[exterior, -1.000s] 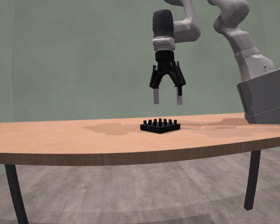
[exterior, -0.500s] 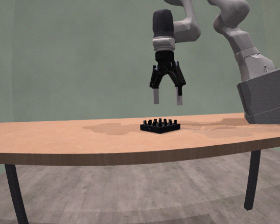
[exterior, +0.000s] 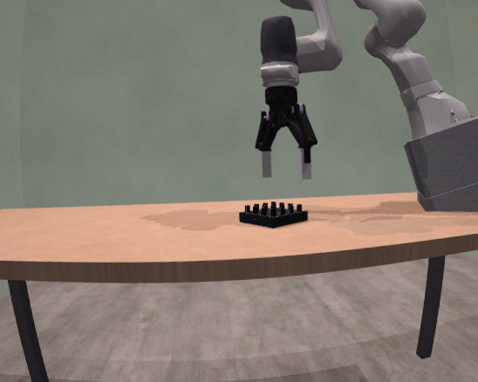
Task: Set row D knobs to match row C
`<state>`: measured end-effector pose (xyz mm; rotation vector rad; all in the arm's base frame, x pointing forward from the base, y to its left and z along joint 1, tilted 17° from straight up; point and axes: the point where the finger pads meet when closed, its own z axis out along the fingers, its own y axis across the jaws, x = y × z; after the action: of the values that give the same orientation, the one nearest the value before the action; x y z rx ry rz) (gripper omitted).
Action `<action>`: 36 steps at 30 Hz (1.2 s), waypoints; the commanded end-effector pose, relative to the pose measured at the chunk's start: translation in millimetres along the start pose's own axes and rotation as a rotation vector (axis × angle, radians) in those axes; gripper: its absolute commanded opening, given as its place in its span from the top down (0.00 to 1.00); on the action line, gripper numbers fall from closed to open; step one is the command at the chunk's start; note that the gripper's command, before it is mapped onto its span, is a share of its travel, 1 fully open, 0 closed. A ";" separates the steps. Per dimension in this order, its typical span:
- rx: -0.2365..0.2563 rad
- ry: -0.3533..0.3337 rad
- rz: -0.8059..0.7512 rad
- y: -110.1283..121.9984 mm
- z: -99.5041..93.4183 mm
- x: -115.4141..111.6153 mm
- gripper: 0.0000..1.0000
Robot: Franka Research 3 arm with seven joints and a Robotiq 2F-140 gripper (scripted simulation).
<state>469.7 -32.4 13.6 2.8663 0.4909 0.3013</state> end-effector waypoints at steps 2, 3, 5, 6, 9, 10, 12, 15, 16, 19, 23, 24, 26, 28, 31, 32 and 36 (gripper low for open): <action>0.001 0.002 0.002 -0.6 0.3 0.1 0.00; 0.001 0.002 0.002 -0.6 0.3 0.1 0.00; 0.001 0.002 0.002 -0.6 0.3 0.1 0.00; 0.001 0.002 0.002 -0.6 0.3 0.1 0.00; 0.001 0.002 0.002 -0.6 0.3 0.1 0.00; 0.001 0.002 0.002 -0.6 0.3 0.1 0.00; 0.001 0.002 0.002 -0.6 0.3 0.1 0.00; 0.001 0.002 0.002 -0.6 0.3 0.1 0.00; 0.001 0.002 0.002 -0.6 0.3 0.1 0.00; 0.001 0.002 0.002 -0.6 0.3 0.1 0.00; 0.001 0.002 0.002 -0.6 0.3 -0.2 0.00; 0.001 0.002 0.002 -0.5 0.3 -0.4 0.00; 0.000 0.002 0.002 -0.4 0.3 -1.3 0.00; 0.000 0.002 0.002 -0.2 0.4 -2.6 0.00; -0.001 0.003 0.002 0.2 0.5 -6.0 0.00; -0.001 0.003 0.002 0.4 0.5 -7.7 0.00; -0.001 0.003 0.002 1.4 0.8 -15.8 0.00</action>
<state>459.9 -38.0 11.1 2.8626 0.5023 0.2949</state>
